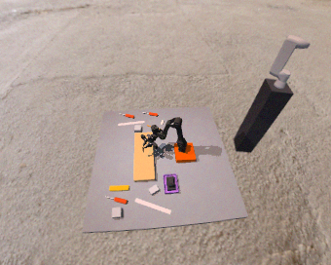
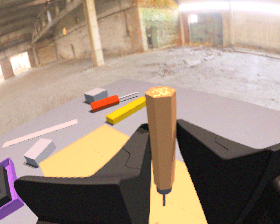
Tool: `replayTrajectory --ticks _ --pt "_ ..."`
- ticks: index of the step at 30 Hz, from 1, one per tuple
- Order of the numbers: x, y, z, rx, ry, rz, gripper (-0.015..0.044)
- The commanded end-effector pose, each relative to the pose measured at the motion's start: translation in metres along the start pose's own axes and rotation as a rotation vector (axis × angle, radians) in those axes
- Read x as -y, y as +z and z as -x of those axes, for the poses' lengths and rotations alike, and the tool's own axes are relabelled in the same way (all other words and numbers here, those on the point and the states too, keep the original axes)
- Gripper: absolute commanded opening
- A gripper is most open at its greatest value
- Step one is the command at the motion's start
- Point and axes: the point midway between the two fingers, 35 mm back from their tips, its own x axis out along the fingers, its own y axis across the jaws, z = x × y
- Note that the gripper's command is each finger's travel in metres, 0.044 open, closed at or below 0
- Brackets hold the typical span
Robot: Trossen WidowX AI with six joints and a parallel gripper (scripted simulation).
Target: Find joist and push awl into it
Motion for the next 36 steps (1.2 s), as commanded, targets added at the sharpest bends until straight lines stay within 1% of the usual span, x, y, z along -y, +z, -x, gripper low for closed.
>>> replayTrajectory --ticks 1,19,36 --pt "-0.001 -0.001 0.000 0.003 0.006 -0.002 0.0000" --pt "-0.001 -0.010 -0.001 0.002 0.006 -0.002 0.0000" --pt "-0.002 -0.036 -0.003 0.002 0.006 -0.003 0.0000"
